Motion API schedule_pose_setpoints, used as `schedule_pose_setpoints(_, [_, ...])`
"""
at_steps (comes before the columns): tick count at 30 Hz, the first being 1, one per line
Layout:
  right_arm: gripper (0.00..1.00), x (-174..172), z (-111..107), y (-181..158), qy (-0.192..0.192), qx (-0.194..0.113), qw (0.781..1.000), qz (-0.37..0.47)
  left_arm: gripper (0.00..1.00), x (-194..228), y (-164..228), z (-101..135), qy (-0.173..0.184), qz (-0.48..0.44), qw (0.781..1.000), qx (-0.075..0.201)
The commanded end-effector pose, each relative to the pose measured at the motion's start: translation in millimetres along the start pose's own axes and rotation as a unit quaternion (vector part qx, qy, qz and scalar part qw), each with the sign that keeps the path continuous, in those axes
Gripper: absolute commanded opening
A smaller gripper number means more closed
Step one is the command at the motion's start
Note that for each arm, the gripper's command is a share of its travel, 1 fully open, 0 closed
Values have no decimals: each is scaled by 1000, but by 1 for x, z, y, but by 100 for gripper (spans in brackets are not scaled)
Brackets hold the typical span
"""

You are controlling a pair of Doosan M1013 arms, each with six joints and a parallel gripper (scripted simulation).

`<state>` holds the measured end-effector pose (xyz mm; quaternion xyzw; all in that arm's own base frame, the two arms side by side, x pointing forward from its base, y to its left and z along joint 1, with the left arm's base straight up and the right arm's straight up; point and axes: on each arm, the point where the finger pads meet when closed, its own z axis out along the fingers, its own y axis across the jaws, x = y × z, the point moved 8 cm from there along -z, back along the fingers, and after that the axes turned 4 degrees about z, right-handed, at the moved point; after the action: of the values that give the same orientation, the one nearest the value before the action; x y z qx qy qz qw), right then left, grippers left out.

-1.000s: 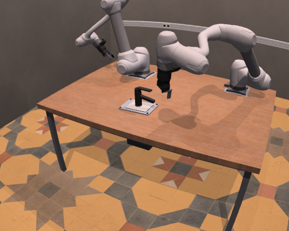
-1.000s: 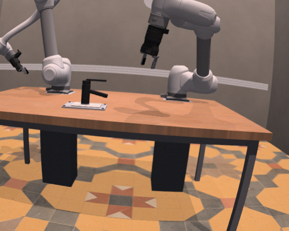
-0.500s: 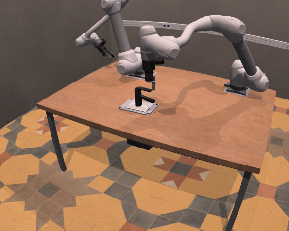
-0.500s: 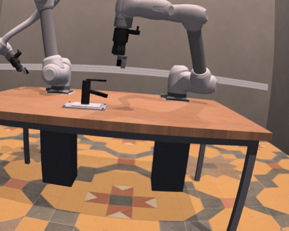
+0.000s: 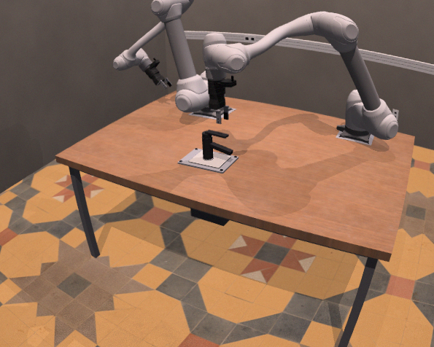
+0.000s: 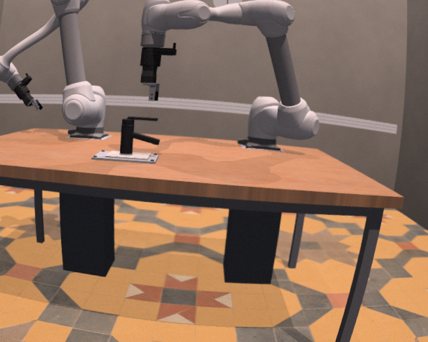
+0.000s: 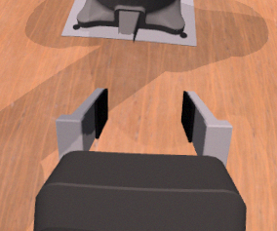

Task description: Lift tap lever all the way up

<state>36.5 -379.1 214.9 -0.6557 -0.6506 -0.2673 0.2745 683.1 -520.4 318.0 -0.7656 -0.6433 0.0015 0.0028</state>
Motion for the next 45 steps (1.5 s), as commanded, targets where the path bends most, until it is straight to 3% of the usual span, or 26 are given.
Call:
schedule_pose_setpoints(1, [100,0,0,0,0,0,1000,0,100,-2,-2,-1,-1,5,1000,-3])
schedule_pose_setpoints(2, [100,0,0,0,0,0,1000,0,0,-2,-2,-1,-1,5,1000,-3])
schedule_pose_setpoints(44, [100,0,0,0,0,0,1000,0,0,-2,-2,-1,-1,5,1000,-3])
schedule_pose_setpoints(45, [100,0,0,0,0,0,1000,0,100,-2,-2,-1,-1,5,1000,-3])
